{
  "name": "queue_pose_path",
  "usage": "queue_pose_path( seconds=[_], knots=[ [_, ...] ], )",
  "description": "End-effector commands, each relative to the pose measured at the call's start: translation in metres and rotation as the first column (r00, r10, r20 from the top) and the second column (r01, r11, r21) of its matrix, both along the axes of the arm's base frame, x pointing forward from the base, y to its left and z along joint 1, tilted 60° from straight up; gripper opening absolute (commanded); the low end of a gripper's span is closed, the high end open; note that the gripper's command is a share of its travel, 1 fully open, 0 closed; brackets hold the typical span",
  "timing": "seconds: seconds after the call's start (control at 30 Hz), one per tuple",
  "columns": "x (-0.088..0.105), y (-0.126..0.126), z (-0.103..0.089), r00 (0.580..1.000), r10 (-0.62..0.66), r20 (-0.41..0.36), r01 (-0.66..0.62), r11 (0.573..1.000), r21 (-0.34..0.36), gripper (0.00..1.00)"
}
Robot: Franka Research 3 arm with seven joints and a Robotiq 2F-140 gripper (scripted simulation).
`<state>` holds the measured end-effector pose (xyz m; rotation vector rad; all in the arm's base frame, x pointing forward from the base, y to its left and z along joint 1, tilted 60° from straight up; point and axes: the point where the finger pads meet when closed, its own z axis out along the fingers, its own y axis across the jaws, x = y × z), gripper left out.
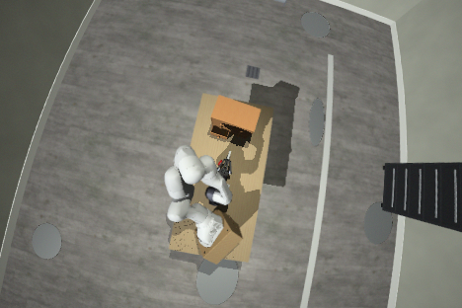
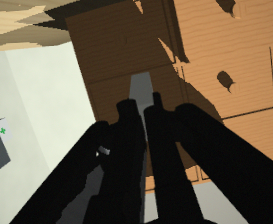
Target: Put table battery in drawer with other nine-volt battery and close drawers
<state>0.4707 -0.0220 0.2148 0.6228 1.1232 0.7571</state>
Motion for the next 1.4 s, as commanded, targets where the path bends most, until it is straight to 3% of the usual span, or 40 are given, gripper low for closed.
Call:
queue_pose_path(
  seconds=[0.0,1.37],
  knots=[
    [0.001,-0.002,0.001,1.000,-0.017,-0.005,0.017,1.000,-0.014,0.00],
    [0.010,0.037,0.030,1.000,-0.017,-0.005,0.017,1.000,-0.015,0.00]
  ],
)
